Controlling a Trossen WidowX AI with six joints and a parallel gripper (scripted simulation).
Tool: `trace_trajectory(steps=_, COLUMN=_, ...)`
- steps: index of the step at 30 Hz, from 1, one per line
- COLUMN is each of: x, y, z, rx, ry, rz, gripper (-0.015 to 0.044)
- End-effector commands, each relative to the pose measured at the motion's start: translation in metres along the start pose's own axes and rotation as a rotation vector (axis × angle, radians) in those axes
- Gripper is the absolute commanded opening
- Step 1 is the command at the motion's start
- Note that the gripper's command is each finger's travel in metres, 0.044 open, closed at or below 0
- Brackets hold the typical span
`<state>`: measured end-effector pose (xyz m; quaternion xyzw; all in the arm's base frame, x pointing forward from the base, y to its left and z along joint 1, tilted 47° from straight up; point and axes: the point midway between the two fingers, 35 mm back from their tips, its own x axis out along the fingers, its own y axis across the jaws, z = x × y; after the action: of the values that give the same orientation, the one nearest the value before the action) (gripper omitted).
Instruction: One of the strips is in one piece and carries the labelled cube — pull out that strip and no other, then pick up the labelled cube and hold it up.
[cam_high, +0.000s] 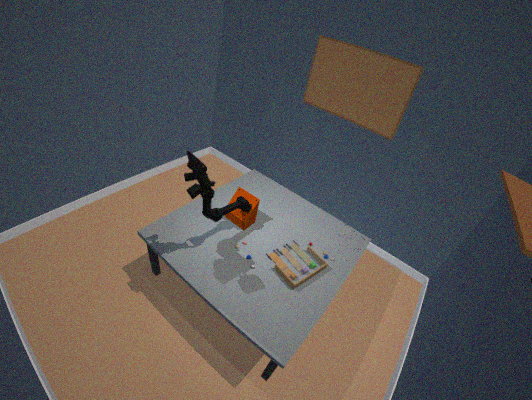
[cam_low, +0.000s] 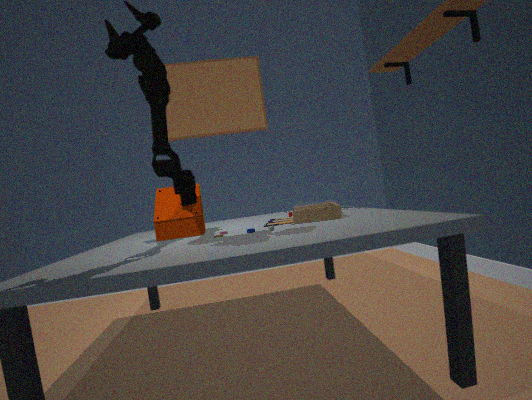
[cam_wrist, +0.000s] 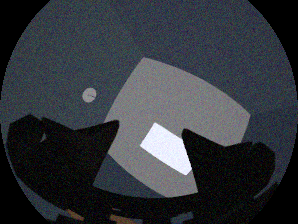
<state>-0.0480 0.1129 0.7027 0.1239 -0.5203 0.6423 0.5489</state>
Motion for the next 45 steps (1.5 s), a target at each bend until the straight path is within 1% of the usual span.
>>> trace_trajectory(steps=1, x=0.003, y=-0.014, z=-0.068, rx=-0.020, ry=0.141, rz=-0.101, gripper=0.0400)
trace_trajectory(steps=7, x=-0.018, y=-0.042, z=-0.167, rx=-0.042, ry=0.367, rz=-0.270, gripper=0.0400)
trace_trajectory(steps=13, x=-0.067, y=-0.072, z=-0.256, rx=-0.083, ry=0.586, rz=-0.447, gripper=0.0400)
trace_trajectory(steps=19, x=-0.137, y=-0.096, z=-0.330, rx=-0.143, ry=0.806, rz=-0.622, gripper=0.0400)
trace_trajectory(steps=25, x=-0.228, y=-0.113, z=-0.385, rx=-0.216, ry=1.034, rz=-0.799, gripper=0.0400)
trace_trajectory(steps=30, x=-0.312, y=-0.118, z=-0.413, rx=-0.284, ry=1.229, rz=-0.944, gripper=0.0400)
trace_trajectory(steps=35, x=-0.399, y=-0.112, z=-0.423, rx=-0.356, ry=1.429, rz=-1.084, gripper=0.0400)
trace_trajectory(steps=40, x=-0.483, y=-0.096, z=-0.417, rx=-0.431, ry=1.635, rz=-1.216, gripper=0.0400)
trace_trajectory(steps=45, x=-0.565, y=-0.067, z=-0.394, rx=-0.512, ry=1.861, rz=-1.345, gripper=0.0400)
